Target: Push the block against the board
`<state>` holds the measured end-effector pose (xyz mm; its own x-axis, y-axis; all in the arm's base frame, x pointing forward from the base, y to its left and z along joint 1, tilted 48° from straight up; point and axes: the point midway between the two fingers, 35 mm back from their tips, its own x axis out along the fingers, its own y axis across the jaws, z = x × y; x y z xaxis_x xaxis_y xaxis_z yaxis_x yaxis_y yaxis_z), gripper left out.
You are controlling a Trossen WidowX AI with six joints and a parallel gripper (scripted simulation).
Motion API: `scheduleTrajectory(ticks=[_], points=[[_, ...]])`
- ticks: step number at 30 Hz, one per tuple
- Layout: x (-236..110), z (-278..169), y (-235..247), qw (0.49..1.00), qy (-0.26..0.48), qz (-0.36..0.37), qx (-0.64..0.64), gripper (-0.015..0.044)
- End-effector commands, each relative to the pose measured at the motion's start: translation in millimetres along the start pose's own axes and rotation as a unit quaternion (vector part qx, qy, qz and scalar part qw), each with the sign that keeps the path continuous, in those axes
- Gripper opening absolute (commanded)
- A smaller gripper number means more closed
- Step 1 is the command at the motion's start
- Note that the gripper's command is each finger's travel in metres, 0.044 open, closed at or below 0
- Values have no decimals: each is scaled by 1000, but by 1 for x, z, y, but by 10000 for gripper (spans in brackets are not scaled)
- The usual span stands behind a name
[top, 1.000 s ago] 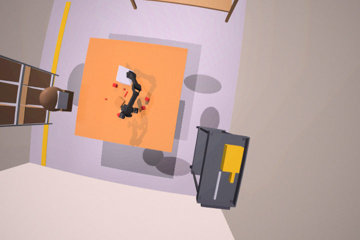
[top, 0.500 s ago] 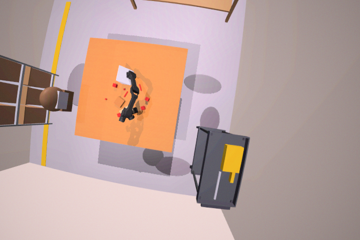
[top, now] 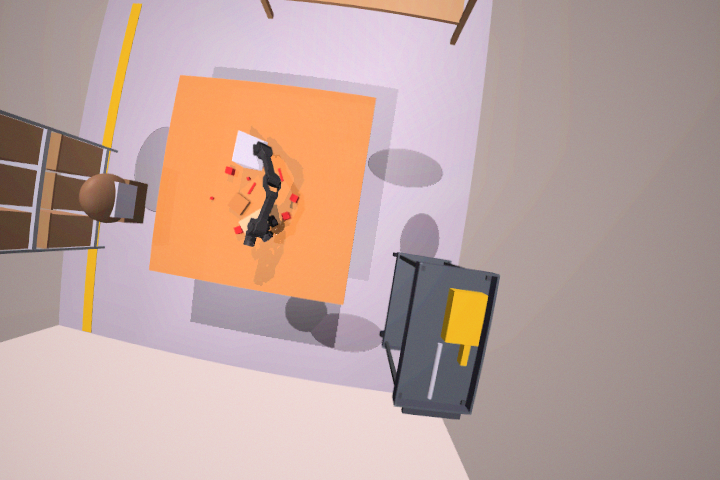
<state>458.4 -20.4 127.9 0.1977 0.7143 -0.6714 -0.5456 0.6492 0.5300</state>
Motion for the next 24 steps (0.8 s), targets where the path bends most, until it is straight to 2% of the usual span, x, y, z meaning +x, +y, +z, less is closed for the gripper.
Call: scheduleTrajectory(ticks=[1, 24], points=[[19, -2, 3, 1000, 3, 6, 1, 0], [18, -27, -1, 1000, 4, 6, 1, 0]])
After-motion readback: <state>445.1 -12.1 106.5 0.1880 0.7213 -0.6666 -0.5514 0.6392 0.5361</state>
